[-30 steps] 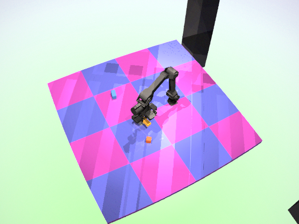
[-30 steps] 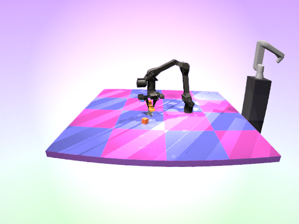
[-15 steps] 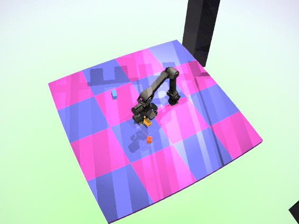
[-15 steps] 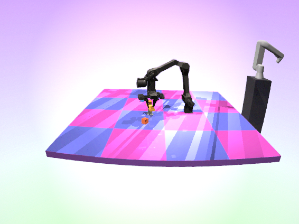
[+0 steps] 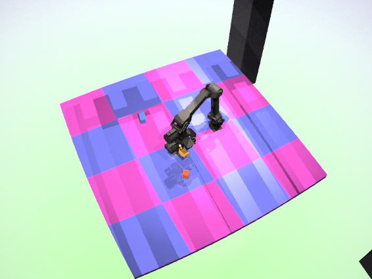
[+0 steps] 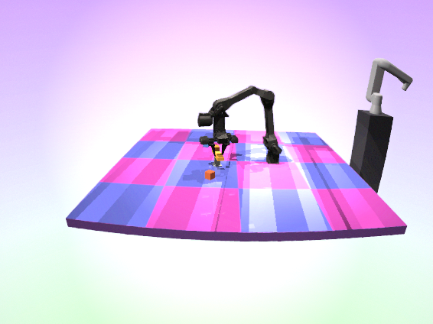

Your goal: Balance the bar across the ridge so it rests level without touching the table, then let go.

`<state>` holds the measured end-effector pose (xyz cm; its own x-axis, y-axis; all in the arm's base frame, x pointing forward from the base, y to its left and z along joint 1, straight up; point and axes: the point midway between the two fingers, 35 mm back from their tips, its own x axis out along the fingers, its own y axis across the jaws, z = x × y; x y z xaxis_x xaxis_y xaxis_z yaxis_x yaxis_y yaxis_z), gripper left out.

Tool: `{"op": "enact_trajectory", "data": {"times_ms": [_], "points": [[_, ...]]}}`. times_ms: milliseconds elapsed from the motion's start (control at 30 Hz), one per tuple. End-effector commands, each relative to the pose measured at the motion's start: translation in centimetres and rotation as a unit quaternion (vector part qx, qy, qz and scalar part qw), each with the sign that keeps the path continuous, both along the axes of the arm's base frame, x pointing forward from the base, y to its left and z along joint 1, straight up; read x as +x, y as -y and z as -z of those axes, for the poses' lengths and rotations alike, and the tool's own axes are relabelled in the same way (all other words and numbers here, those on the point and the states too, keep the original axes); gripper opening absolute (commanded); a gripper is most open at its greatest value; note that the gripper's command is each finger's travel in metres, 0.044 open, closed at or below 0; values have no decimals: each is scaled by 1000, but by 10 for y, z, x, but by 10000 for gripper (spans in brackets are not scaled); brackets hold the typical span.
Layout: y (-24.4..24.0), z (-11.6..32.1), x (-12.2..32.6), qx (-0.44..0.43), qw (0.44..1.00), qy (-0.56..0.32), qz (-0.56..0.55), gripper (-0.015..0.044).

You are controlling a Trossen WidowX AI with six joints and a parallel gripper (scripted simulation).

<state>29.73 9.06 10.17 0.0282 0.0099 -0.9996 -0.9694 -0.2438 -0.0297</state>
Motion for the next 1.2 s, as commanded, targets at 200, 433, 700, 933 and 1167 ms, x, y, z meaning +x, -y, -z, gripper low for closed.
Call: {"op": "enact_trajectory", "data": {"times_ms": [200, 433, 700, 933, 1167], "points": [[0, 0, 0, 0, 1000, 0, 0, 185], [0, 0, 0, 0, 1000, 0, 0, 185], [0, 0, 0, 0, 1000, 0, 0, 395], [-1, -18, 2, 0, 1000, 0, 0, 440], [1, -98, -2, 0, 1000, 0, 0, 440]]}}
